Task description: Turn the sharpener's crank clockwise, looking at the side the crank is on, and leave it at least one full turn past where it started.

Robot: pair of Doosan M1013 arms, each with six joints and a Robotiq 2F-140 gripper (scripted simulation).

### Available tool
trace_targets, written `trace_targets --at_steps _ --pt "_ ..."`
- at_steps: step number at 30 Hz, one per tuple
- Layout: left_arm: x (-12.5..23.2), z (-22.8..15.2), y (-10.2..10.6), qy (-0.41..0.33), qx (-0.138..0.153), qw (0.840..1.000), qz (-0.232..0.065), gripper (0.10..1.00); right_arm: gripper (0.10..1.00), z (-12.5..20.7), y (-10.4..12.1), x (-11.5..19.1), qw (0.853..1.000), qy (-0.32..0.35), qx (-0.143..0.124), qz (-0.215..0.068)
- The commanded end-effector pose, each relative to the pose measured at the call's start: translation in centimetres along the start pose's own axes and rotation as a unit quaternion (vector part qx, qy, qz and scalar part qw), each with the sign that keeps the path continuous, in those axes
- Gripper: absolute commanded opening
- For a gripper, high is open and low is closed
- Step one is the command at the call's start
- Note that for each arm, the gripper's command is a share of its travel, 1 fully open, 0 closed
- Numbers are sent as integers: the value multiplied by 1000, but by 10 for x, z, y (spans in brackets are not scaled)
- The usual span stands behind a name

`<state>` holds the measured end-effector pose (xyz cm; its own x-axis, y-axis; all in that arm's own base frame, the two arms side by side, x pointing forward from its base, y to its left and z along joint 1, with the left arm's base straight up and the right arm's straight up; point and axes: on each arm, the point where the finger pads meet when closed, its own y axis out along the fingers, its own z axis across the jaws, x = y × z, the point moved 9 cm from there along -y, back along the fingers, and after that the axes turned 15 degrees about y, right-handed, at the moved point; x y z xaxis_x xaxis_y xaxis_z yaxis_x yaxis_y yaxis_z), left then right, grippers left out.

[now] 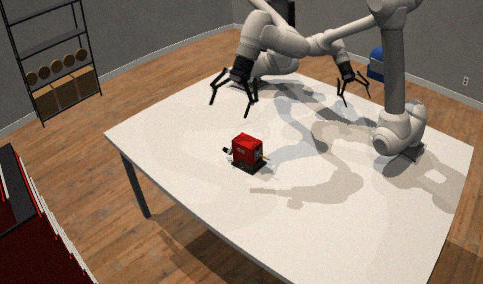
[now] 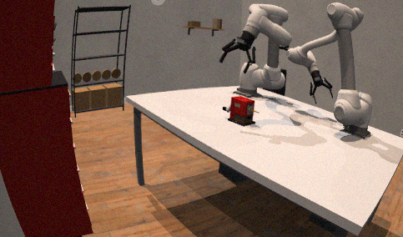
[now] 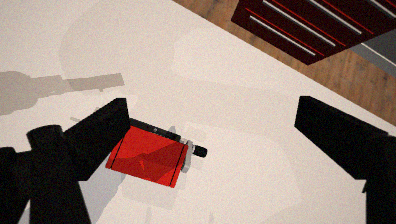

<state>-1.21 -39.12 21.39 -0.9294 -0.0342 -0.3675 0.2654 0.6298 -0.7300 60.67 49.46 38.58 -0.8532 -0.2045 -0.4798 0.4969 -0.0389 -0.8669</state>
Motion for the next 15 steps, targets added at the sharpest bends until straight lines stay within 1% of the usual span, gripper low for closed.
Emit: trace_targets --at_steps 1,15 --pt "0 0 0 0 0 1000 0 1000 1000 0 -1 0 1000 0 0 0" --pt "0 0 0 0 0 1000 0 1000 1000 9 4 -2 1000 4 3 -3"
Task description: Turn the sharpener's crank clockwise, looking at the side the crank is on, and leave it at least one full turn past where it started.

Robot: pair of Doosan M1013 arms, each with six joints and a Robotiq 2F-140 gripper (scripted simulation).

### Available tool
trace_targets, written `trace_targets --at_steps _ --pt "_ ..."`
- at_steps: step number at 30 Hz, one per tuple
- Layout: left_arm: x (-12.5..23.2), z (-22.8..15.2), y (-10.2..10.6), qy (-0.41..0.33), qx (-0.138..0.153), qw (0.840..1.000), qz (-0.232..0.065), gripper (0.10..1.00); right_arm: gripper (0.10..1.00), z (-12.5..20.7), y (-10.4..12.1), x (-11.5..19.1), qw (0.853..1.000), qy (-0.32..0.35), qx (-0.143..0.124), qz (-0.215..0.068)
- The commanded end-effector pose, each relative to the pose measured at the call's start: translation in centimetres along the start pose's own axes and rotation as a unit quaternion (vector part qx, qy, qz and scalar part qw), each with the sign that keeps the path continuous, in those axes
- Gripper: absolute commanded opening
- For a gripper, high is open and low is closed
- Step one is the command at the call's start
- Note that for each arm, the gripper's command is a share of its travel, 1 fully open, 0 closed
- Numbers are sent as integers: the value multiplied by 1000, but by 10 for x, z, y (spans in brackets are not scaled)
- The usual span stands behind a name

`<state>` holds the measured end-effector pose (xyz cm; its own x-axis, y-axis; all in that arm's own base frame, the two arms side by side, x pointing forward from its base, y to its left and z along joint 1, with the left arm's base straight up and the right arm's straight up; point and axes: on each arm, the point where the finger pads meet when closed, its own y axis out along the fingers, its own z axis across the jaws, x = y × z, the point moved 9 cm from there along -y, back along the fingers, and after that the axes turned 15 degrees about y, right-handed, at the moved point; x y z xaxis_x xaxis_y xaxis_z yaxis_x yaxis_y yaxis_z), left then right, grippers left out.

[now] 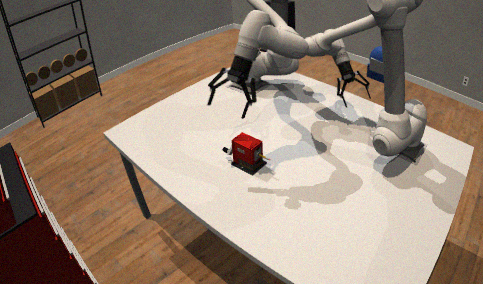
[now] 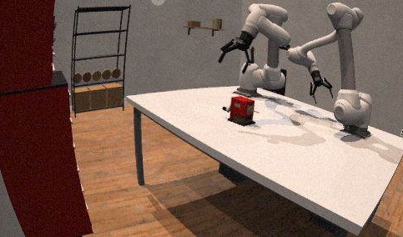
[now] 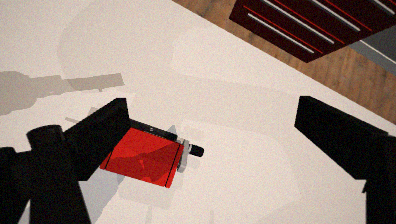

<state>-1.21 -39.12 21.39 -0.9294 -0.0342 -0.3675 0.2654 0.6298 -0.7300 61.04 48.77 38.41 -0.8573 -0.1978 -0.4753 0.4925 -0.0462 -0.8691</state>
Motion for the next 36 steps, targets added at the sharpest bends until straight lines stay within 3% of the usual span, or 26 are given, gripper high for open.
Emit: trace_targets --at_steps 1,20,36 --pt "0 0 0 0 0 1000 0 1000 1000 3 1 -1 1000 2 1 -1" --pt "0 0 0 0 0 1000 0 1000 1000 26 12 -4 1000 12 11 -11" --pt "0 0 0 0 0 1000 0 1000 1000 67 31 -7 999 32 28 -29"
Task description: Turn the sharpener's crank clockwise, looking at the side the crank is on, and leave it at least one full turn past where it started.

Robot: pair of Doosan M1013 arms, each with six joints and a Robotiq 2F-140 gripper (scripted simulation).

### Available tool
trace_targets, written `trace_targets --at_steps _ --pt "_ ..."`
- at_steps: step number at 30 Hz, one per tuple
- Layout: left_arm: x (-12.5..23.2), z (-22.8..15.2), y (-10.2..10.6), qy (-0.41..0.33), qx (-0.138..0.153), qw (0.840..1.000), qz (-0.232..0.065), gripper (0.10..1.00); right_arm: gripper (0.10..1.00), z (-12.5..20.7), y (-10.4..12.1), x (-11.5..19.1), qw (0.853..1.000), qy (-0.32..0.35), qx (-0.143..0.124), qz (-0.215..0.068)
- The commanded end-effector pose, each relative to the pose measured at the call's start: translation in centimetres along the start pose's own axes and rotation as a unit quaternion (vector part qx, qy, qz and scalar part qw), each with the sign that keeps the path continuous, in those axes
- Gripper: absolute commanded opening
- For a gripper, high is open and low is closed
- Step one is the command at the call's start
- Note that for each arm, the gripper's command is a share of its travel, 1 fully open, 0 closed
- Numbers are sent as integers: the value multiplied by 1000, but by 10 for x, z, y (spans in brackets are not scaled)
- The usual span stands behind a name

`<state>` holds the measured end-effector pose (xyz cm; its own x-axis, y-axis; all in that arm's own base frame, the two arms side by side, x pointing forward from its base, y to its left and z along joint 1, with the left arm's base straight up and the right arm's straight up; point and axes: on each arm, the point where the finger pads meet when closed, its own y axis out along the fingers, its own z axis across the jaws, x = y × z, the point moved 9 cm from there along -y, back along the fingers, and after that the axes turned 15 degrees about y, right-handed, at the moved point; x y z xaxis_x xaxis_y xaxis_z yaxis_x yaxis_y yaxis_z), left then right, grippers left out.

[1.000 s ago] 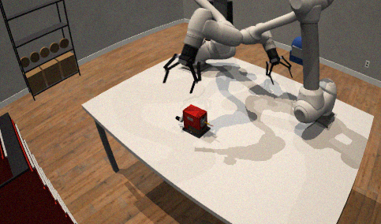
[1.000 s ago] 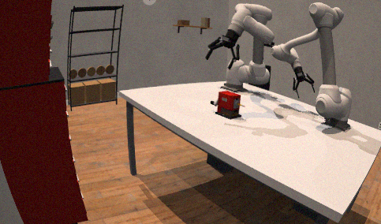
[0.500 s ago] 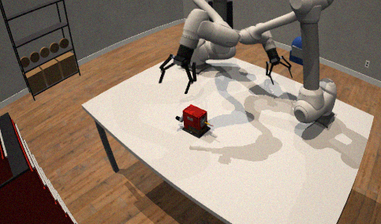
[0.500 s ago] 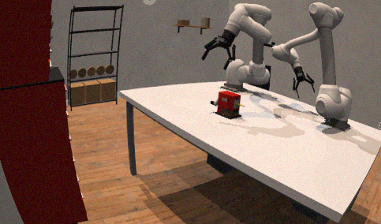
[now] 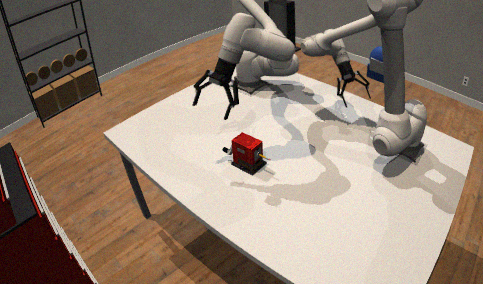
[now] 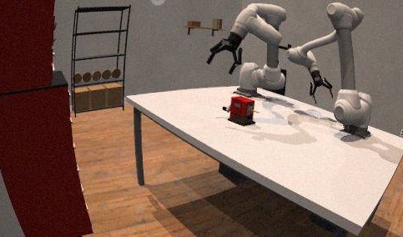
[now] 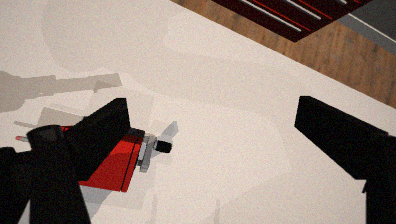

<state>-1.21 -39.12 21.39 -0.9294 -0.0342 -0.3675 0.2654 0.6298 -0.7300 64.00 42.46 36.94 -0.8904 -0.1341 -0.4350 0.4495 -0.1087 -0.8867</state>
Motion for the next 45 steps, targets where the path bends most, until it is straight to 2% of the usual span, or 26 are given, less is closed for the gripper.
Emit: trace_targets --at_steps 1,16,18,33,35,45 --pt "0 0 0 0 0 1000 0 1000 1000 3 1 -1 1000 2 1 -1" --pt "0 0 0 0 0 1000 0 1000 1000 63 29 -6 999 31 24 -28" --pt "0 0 0 0 0 1000 0 1000 1000 63 29 -6 999 31 24 -28" --pt "0 0 0 0 0 1000 0 1000 1000 142 62 -5 994 70 52 -66" --pt "0 0 0 0 0 1000 0 1000 1000 142 62 -5 994 70 52 -66" --pt "0 0 0 0 0 1000 0 1000 1000 205 84 2 987 103 72 -97"
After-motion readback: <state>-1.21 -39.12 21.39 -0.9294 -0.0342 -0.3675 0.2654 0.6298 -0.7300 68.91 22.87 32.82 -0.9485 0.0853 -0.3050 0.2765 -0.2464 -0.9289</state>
